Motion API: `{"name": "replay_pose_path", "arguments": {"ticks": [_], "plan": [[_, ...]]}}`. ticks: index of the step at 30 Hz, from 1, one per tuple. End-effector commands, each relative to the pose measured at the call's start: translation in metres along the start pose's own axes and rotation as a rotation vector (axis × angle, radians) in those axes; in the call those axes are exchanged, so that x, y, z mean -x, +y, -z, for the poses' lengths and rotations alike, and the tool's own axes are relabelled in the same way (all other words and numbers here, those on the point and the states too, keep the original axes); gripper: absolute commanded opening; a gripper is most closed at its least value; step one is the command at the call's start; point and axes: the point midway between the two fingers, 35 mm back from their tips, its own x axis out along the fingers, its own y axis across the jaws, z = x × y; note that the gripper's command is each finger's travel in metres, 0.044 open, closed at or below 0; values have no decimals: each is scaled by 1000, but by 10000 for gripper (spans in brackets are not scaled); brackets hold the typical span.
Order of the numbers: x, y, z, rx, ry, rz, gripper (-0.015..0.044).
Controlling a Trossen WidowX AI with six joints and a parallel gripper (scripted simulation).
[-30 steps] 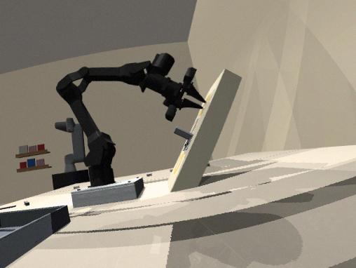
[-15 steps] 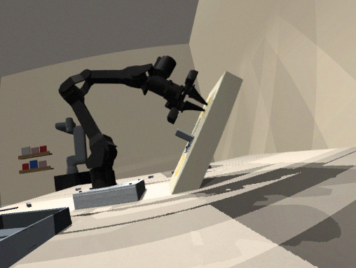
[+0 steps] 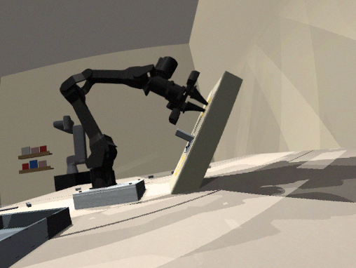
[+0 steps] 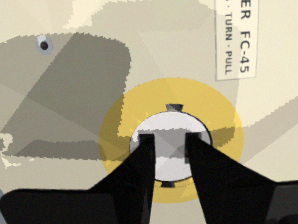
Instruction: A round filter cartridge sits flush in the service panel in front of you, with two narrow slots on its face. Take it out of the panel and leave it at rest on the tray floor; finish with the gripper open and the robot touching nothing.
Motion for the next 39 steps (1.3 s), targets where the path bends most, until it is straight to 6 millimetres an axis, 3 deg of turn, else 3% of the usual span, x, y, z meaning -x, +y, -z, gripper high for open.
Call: {"name": "replay_pose_path", "arguments": {"ticks": [1, 28, 39], "plan": [[-3, 0, 1, -3, 5, 0, 94], [-10, 0, 1, -3, 5, 1, 94], [-4, 0, 0, 0, 1, 1, 0]]}}
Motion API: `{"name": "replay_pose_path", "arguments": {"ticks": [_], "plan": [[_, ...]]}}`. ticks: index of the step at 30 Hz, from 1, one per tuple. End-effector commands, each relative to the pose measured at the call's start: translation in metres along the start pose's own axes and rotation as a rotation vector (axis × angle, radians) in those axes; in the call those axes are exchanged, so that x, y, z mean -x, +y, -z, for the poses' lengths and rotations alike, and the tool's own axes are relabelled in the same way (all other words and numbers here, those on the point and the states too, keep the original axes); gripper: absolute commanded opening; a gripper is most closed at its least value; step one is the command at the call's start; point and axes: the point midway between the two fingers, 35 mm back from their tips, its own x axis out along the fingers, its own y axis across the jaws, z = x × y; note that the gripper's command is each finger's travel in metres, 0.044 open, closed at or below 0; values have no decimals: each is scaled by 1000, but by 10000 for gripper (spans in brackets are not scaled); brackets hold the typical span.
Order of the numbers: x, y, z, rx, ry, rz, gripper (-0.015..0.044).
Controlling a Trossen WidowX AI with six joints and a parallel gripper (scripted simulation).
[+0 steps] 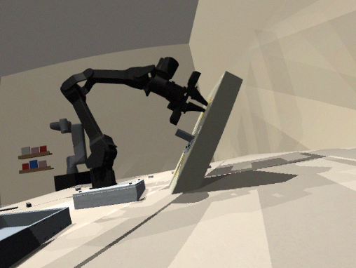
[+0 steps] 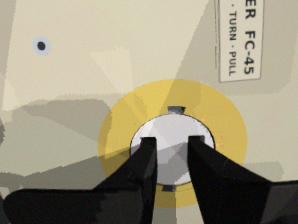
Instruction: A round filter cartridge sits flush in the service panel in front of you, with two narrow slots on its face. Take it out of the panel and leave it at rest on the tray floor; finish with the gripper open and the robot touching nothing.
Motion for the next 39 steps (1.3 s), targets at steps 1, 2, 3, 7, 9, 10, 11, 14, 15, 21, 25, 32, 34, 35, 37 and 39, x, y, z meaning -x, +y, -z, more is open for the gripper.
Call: {"name": "replay_pose_path", "arguments": {"ticks": [1, 2, 3, 7, 9, 10, 11, 14, 15, 21, 25, 32, 34, 35, 37, 39], "plan": [[0, -1, 0, 0, 0, 4, 0], [0, -1, 0, -4, 0, 4, 0], [-1, -1, 0, -17, 0, 4, 0], [-4, -1, 1, -132, 2, 4, 0], [-5, -1, 1, -199, 3, 4, 0], [-5, -1, 1, -233, 3, 4, 0], [-6, -1, 1, -268, 3, 4, 0], [-6, -1, 1, -371, 3, 4, 0], [-6, -1, 1, -405, 3, 5, 0], [-7, -1, 1, -614, 2, 5, 0], [-7, -1, 1, -753, 2, 5, 0], [-7, -1, 1, -997, 1, 5, 0], [-7, -1, 1, -1067, 1, 5, 0], [-7, -1, 1, -1102, 1, 6, 0], [-7, -1, 1, -1172, 1, 6, 0], [-7, -1, 1, -1241, 1, 6, 0]]}}
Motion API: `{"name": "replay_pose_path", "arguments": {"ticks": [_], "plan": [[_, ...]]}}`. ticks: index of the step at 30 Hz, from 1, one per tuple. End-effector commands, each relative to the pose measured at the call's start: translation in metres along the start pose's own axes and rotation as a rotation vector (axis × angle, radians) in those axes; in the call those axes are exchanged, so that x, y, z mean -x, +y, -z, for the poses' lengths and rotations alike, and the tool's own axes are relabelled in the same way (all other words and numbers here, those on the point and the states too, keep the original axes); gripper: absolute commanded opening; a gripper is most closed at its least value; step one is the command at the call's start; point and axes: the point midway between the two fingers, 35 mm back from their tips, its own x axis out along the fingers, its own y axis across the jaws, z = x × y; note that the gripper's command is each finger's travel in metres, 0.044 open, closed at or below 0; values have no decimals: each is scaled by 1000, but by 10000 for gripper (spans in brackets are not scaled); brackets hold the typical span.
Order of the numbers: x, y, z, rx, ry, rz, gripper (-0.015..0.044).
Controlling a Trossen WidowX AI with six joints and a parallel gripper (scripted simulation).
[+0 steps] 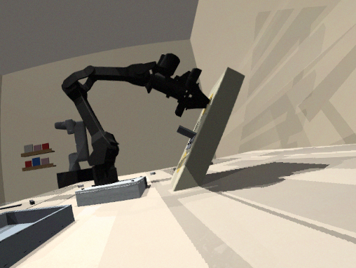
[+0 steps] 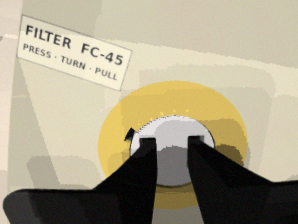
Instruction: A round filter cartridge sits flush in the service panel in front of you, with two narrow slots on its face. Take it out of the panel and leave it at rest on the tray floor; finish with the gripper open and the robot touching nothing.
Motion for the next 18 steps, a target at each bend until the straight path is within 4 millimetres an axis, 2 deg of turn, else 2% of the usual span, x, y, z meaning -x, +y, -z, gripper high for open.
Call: {"name": "replay_pose_path", "arguments": {"ticks": [1, 13, 18], "plan": [[-6, -1, 0, -152, 2, 2, 0], [-5, -1, 0, -570, 1, 2, 0], [-5, -1, 0, -690, 1, 2, 0]]}}
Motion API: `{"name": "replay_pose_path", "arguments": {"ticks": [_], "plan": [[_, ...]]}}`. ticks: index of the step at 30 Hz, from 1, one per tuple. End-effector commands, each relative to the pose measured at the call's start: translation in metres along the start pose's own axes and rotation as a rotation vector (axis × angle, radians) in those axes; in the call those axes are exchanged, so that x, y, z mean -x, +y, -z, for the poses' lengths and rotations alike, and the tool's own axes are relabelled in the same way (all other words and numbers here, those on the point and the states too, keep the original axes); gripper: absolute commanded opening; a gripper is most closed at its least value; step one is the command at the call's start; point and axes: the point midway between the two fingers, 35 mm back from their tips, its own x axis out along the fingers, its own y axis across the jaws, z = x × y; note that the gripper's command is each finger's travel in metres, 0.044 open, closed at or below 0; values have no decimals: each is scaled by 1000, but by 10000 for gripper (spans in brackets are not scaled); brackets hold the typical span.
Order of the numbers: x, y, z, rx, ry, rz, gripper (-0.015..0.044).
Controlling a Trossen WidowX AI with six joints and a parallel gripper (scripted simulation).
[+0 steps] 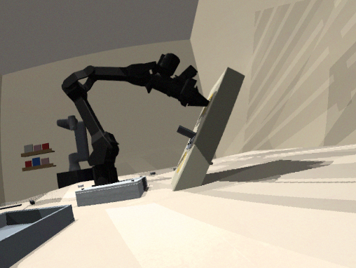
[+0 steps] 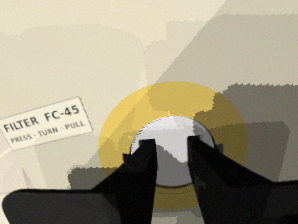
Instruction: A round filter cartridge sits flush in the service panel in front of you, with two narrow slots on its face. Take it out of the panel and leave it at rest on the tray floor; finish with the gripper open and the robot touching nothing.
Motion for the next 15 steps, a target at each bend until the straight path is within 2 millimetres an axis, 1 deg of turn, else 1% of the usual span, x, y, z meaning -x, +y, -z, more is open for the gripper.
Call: {"name": "replay_pose_path", "arguments": {"ticks": [1, 3, 5, 15], "plan": [[-5, -1, 0, -74, 2, 1, 0], [-4, -1, 0, -49, 2, 1, 0], [2, -1, -1, -43, 2, 1, 0], [54, -1, -2, 6, 5, 2, 0]]}}
